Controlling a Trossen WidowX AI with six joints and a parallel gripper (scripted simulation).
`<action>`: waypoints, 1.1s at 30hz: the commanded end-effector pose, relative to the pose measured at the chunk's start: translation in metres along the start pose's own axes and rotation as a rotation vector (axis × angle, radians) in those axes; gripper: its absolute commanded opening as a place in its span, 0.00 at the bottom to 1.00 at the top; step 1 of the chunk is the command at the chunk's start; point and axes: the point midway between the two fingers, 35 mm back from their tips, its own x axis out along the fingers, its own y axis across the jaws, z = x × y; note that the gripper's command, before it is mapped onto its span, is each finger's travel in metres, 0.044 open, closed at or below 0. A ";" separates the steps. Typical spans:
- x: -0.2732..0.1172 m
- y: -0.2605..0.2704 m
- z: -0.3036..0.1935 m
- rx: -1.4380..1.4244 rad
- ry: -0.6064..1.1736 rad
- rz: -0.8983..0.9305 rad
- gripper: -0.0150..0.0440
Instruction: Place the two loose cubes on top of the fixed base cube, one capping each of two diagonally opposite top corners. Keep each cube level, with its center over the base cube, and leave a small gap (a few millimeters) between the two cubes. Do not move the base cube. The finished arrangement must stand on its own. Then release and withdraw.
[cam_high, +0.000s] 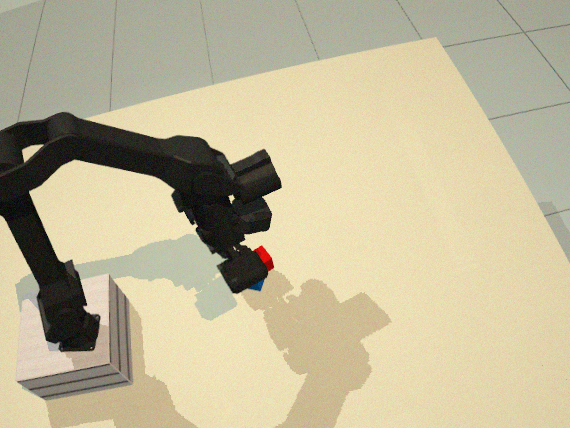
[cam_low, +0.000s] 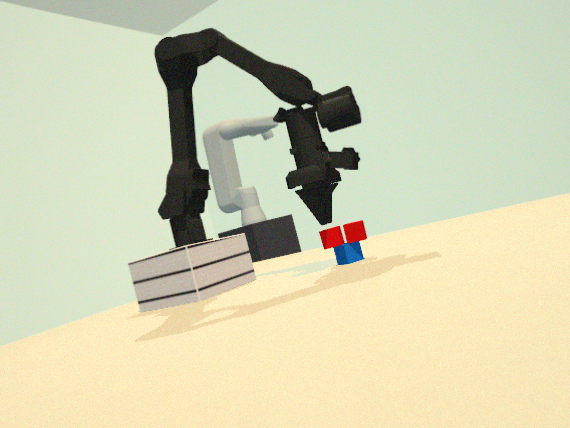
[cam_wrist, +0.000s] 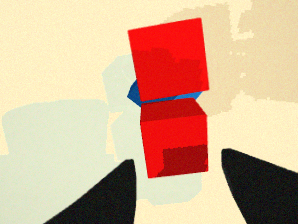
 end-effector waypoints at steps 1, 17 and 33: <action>-0.008 0.000 0.003 -0.003 -0.018 -0.001 0.60; -0.020 0.000 0.003 -0.003 -0.018 -0.001 0.60; -0.033 0.000 0.003 -0.003 -0.018 -0.001 0.60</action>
